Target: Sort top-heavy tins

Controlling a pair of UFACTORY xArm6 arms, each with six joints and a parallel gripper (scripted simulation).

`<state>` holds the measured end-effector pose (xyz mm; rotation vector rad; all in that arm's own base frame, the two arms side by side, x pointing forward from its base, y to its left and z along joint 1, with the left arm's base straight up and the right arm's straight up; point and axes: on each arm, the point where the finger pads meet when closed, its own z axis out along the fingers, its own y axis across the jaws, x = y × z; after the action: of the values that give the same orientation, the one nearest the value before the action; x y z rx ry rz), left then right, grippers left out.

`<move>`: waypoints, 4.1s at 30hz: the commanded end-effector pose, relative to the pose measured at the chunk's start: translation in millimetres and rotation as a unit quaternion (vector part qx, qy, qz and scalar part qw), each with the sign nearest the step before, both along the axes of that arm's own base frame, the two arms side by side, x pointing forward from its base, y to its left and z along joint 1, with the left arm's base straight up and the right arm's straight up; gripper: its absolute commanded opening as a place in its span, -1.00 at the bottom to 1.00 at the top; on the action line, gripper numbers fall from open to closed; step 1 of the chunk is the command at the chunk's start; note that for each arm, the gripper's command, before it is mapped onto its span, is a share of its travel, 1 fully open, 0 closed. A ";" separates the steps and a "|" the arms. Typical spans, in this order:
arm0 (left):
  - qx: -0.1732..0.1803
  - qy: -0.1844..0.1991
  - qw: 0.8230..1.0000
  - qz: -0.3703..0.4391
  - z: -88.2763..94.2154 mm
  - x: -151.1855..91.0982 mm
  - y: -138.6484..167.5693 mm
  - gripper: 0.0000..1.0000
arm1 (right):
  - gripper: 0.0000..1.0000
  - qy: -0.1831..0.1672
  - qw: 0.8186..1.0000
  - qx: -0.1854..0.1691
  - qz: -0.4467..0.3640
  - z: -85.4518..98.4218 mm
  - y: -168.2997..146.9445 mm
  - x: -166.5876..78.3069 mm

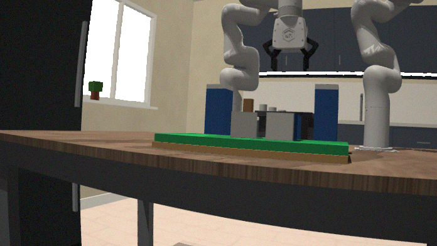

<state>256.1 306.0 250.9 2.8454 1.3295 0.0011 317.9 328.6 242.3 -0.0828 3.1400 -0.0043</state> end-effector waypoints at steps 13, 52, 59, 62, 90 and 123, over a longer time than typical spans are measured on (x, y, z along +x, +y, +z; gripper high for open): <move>0.002 -0.001 1.000 0.000 1.5 0.6 0.7 1.00 | 1.00 -0.001 1.000 0.002 0.000 -26.1 1.0 0.7; 0.002 -0.001 1.000 0.000 1.5 0.6 0.7 1.00 | 1.00 -0.001 1.000 0.002 0.000 -76.9 0.6 0.5; 0.002 -0.001 1.000 0.000 1.5 0.6 0.7 1.00 | 1.00 -0.001 1.000 0.002 0.000 -76.9 0.6 0.5; 0.002 -0.001 1.000 0.000 1.5 0.6 0.7 1.00 | 1.00 -0.001 1.000 0.002 0.000 -76.9 0.6 0.5; 0.002 -0.001 1.000 0.000 1.5 0.6 0.7 1.00 | -1.00 -0.001 1.000 0.002 0.000 -76.8 0.6 0.5; 0.002 -0.001 1.000 0.000 1.5 0.6 0.7 1.00 | 1.00 -0.001 1.000 0.002 0.000 -76.8 0.6 0.5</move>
<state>256.1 306.0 250.9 2.8454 1.3295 0.0011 317.4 328.1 163.5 -0.0833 3.1417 -0.0038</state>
